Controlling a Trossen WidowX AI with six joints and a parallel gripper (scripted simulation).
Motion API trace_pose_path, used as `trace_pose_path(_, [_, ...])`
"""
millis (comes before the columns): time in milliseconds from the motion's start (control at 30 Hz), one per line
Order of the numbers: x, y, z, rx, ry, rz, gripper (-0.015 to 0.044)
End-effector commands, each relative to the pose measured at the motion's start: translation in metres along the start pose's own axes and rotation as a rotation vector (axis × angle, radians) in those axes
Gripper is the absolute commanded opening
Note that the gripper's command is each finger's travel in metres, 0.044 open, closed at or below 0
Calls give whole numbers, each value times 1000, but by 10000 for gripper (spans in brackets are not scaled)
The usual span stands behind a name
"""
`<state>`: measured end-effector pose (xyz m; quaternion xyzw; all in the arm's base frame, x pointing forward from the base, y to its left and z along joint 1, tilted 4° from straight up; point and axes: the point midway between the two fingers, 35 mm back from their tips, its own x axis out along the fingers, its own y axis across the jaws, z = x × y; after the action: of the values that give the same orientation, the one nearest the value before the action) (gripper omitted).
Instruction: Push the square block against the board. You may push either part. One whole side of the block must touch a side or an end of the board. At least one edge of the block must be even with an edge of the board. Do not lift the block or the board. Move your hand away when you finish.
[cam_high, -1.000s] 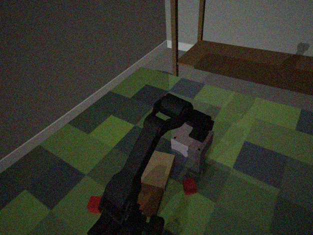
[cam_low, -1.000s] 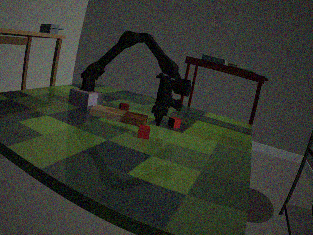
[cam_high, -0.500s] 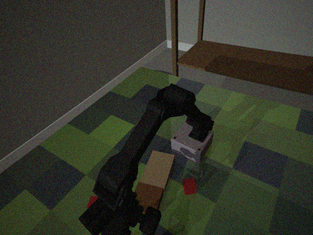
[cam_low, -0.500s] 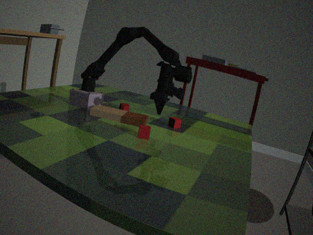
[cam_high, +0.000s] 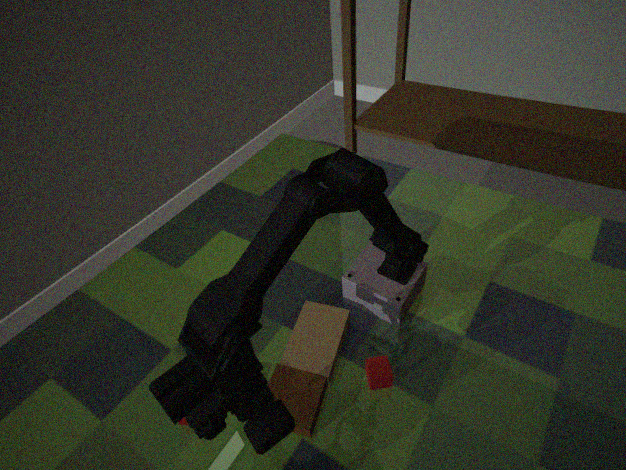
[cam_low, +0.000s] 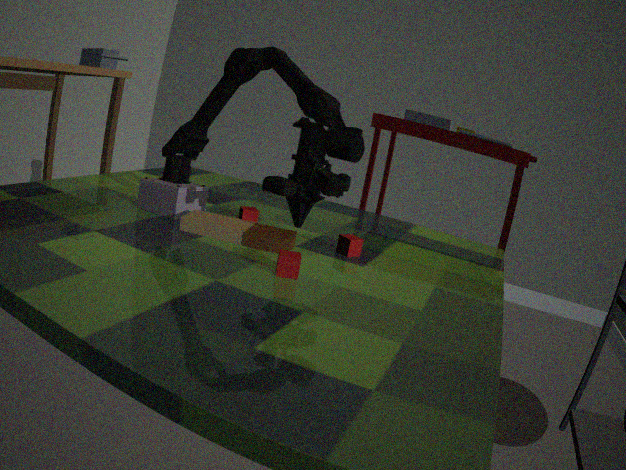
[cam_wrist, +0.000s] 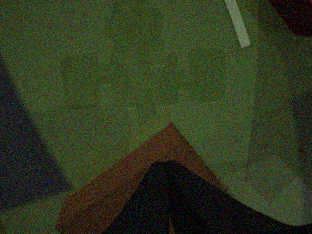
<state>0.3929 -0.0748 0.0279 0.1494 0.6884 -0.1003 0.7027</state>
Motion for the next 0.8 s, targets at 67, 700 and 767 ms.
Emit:
trace_pose_path(67, [0, -18, -6, 181, -1, -5, 0])
trace_pose_path(700, [4, -63, -29, 695, 4, -13, 0])
trace_pose_path(767, [29, -65, -30, 718, 4, -13, 0])
